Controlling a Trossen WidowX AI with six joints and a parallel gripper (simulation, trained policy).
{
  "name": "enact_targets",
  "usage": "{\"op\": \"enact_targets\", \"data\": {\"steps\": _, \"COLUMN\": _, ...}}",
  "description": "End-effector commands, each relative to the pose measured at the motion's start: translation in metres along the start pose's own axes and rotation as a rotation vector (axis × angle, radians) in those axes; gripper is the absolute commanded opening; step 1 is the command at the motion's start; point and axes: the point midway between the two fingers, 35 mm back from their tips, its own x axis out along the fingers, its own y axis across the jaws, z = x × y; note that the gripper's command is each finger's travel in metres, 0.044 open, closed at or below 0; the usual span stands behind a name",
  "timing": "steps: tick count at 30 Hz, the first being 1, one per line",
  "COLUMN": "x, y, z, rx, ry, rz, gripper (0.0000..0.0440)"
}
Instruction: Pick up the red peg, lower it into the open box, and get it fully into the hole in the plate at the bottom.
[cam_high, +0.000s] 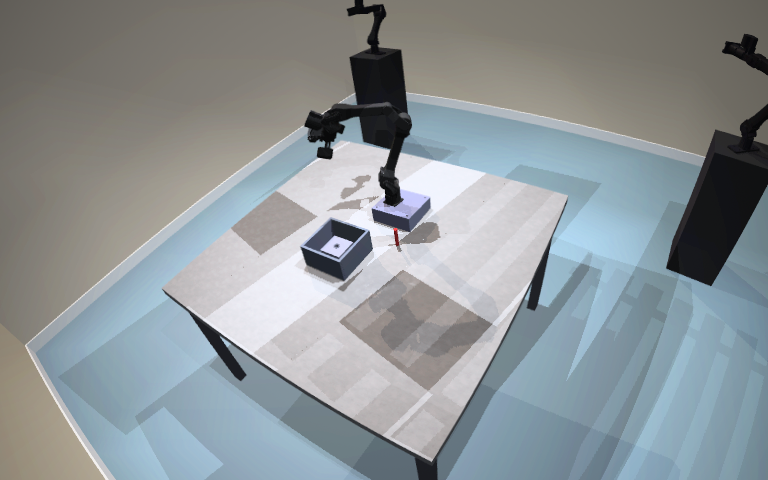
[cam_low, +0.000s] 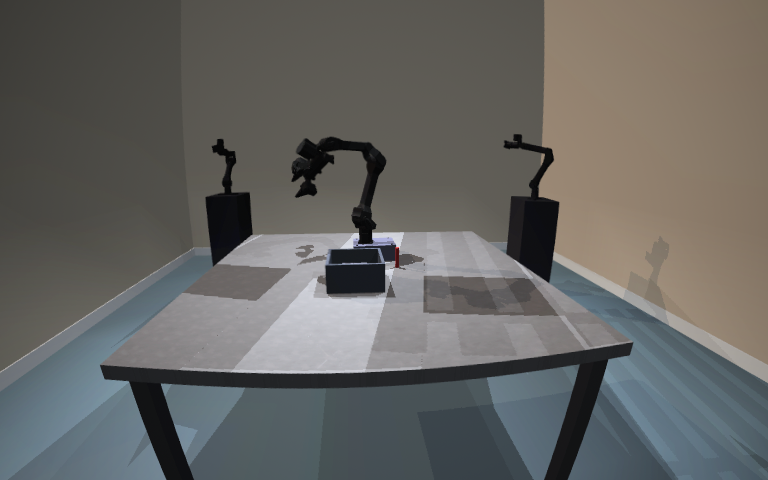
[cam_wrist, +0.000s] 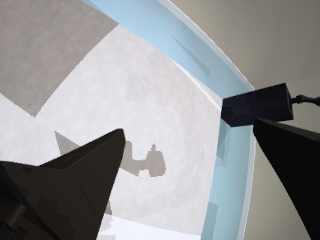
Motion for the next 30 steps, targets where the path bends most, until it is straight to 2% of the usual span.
{"op": "enact_targets", "data": {"steps": 1, "x": -0.006, "y": 0.031, "z": 0.002, "rx": -0.012, "ry": -0.008, "rz": 0.074, "gripper": 0.0440}}
{"op": "enact_targets", "data": {"steps": 16, "x": -0.067, "y": 0.159, "z": -0.019, "rx": -0.060, "ry": -0.012, "rz": 0.375, "gripper": 0.0440}}
{"op": "enact_targets", "data": {"steps": 30, "x": -0.133, "y": 0.232, "z": -0.081, "rx": -0.099, "ry": 0.073, "rz": 0.552, "gripper": 0.0440}}
